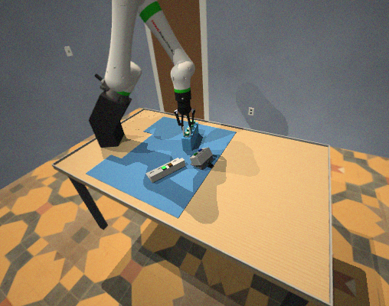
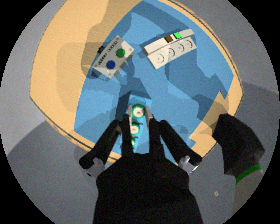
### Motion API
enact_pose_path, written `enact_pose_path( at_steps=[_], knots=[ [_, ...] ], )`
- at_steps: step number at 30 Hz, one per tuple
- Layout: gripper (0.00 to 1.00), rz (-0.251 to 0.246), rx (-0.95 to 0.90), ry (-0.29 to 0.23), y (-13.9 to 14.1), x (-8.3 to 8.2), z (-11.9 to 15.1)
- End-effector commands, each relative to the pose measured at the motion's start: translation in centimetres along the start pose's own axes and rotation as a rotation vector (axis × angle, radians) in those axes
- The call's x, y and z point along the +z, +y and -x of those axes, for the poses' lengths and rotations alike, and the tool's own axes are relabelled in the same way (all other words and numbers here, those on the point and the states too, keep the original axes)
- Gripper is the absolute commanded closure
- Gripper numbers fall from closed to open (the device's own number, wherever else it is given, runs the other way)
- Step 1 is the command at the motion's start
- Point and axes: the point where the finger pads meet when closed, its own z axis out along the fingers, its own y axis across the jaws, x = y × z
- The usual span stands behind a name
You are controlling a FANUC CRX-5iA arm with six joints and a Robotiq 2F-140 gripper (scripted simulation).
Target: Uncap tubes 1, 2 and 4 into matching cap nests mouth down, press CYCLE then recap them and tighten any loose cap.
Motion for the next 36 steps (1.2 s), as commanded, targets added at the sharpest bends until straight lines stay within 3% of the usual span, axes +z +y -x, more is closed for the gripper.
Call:
enact_pose_path(
  at_steps=[1,11,22,28,29,36],
  knots=[
    [1.0,0.001,0.0,-0.014,0.02,0.0,-0.12],
    [1.0,0.001,0.0,-0.014,0.02,0.0,-0.12],
    [1.0,0.004,0.45,-0.013,0.02,0.05,-0.11],
    [1.0,0.004,0.453,-0.013,0.02,0.05,-0.11],
    [0.65,0.004,0.453,-0.013,0.02,0.05,-0.11],
    [0.65,0.004,0.453,-0.013,0.02,0.05,-0.11]
  ],
)
